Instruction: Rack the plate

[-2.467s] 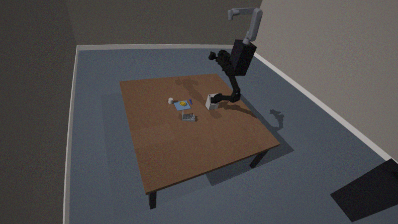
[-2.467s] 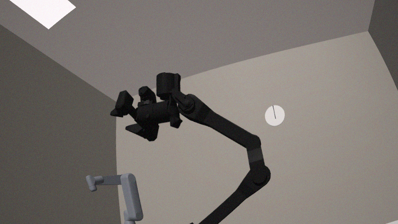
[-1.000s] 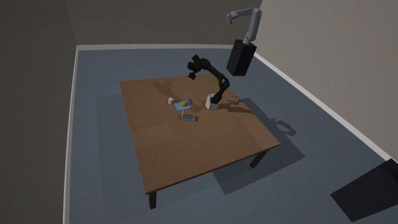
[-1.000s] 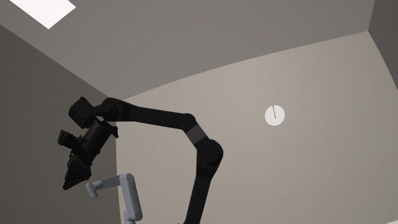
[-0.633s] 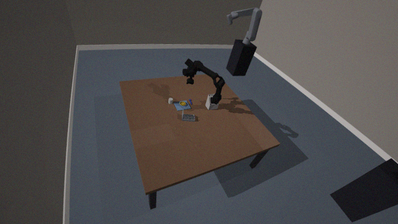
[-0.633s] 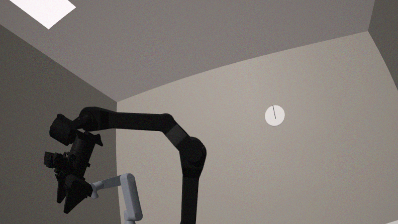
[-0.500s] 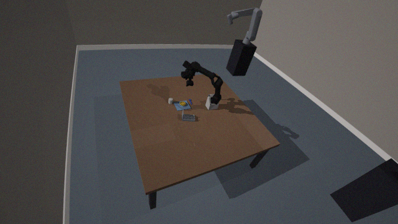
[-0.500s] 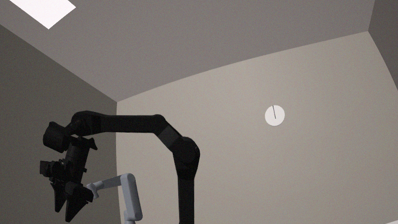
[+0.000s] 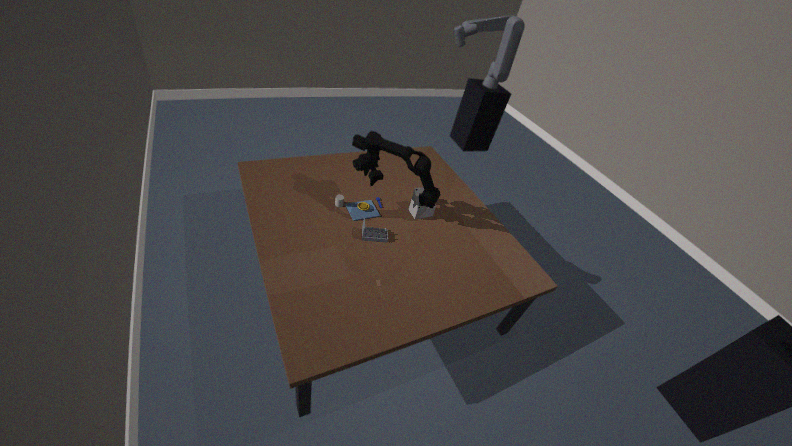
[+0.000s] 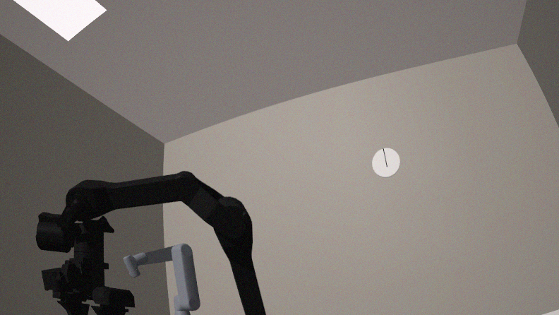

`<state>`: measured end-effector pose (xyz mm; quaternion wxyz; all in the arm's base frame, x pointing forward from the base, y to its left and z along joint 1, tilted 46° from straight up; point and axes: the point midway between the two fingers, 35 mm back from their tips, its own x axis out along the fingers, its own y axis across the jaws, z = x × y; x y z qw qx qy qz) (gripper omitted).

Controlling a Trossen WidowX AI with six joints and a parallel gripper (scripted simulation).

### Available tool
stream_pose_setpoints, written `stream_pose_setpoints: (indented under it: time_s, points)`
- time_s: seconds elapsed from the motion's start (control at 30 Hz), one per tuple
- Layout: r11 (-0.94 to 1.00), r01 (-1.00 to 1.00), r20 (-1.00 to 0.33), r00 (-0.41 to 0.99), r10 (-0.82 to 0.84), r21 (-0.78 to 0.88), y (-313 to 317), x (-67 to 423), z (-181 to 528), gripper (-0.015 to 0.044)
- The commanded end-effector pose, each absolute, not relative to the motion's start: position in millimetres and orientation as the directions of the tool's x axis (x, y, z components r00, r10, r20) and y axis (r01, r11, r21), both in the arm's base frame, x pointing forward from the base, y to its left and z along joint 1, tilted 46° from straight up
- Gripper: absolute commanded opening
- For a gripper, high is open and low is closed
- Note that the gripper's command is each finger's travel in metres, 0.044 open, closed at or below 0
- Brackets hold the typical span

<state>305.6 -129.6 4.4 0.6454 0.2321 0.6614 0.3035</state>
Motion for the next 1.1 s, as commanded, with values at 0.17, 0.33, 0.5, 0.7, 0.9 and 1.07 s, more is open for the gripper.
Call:
stream_pose_setpoints:
  time_s: [0.17,0.33,0.5,0.7,0.9,1.07]
  points:
    - [0.699,-0.099,-0.705,-0.053,0.708,0.709,-72,305,-51,0.0400]
    - [0.695,-0.100,-0.701,-0.053,0.711,0.712,-44,301,-71,0.0400]
    - [0.695,-0.100,-0.701,-0.053,0.711,0.712,-43,301,-73,0.0400]
    - [0.695,-0.099,-0.702,-0.053,0.710,0.712,-36,301,-80,0.0400]
    - [0.695,-0.099,-0.702,-0.053,0.710,0.712,-29,302,-87,0.0400]
    - [0.695,-0.099,-0.702,-0.053,0.711,0.712,-23,302,-92,0.0400]
